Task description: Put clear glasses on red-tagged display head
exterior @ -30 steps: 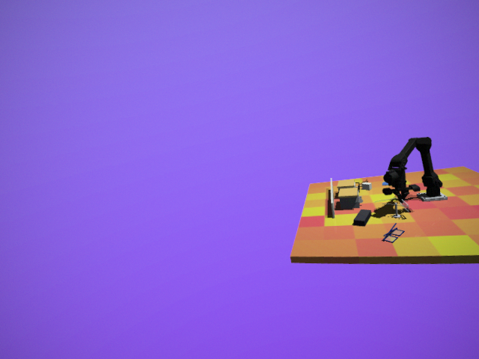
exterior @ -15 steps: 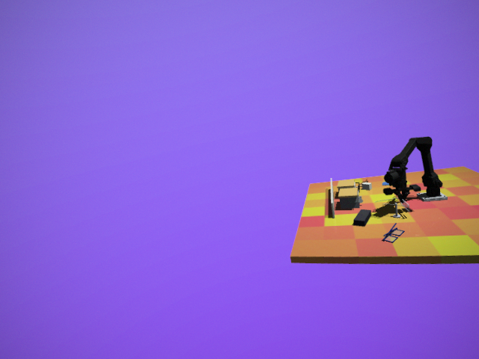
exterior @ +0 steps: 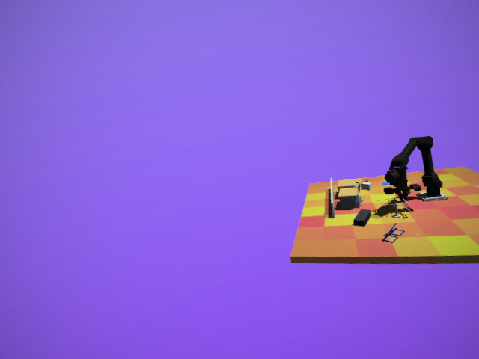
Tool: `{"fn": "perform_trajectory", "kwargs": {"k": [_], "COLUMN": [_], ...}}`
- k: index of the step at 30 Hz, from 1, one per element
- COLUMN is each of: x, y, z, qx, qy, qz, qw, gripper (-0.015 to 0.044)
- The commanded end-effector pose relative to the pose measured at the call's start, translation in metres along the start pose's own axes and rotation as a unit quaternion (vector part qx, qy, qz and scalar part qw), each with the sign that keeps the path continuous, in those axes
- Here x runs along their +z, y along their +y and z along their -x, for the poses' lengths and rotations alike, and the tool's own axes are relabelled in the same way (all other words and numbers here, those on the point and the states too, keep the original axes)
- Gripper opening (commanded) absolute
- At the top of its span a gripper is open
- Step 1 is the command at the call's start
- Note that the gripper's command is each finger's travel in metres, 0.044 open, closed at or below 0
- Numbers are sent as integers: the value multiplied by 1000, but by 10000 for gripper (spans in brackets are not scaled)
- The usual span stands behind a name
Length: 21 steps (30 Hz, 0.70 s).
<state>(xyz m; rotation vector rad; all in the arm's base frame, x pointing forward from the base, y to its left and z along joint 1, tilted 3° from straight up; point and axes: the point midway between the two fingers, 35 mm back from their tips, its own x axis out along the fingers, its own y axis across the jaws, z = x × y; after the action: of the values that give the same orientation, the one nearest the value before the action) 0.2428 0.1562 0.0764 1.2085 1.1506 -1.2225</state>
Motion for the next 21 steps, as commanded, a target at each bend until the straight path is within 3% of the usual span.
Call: {"fn": "perform_trajectory", "kwargs": {"k": [1,21], "x": [3,15], "y": [-1,-8], "z": [1,1], "qx": [3,3], "qy": [0,-1], "qz": [2,2], "qw": [1000,1000], "gripper": [0,0]}}
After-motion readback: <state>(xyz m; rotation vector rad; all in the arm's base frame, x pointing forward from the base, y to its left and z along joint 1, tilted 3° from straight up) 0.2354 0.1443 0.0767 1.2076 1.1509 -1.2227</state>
